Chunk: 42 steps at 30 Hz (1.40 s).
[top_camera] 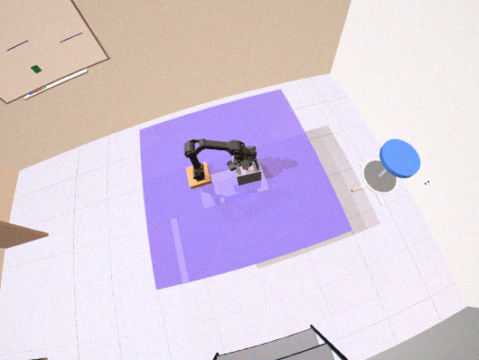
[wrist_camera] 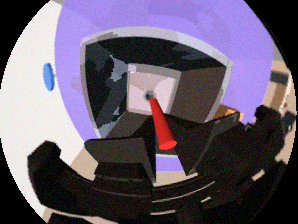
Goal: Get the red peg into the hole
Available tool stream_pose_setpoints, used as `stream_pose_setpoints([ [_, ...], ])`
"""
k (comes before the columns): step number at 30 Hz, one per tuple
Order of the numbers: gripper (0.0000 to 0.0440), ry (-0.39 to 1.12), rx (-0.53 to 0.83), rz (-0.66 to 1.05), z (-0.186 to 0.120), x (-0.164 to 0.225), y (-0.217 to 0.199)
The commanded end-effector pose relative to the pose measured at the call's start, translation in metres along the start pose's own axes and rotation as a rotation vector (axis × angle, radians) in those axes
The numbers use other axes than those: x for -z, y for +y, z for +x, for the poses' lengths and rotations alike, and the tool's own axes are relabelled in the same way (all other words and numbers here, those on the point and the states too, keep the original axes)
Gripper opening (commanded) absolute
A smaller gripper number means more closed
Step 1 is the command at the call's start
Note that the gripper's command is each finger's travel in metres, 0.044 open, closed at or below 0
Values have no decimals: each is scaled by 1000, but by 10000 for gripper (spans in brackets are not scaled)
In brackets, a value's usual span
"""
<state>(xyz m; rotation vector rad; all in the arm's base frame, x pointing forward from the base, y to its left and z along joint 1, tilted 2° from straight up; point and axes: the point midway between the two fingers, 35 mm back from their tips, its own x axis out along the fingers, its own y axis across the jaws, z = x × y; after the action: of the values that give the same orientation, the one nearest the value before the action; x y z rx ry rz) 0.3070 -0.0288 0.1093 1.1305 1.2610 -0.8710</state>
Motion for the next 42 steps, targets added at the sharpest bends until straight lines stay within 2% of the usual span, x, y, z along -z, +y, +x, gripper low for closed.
stream_pose_setpoints([
  [1,0,16,12,-13,11,0,0],
  [14,8,22,41,-64,41,-5,1],
  [16,28,19,47,-71,43,-6,2],
  [21,115,31,66,-84,48,-6,1],
  [23,114,43,74,-82,48,-5,0],
  [32,118,91,58,-66,34,-11,8],
  [42,160,168,-30,-34,5,-15,26],
])
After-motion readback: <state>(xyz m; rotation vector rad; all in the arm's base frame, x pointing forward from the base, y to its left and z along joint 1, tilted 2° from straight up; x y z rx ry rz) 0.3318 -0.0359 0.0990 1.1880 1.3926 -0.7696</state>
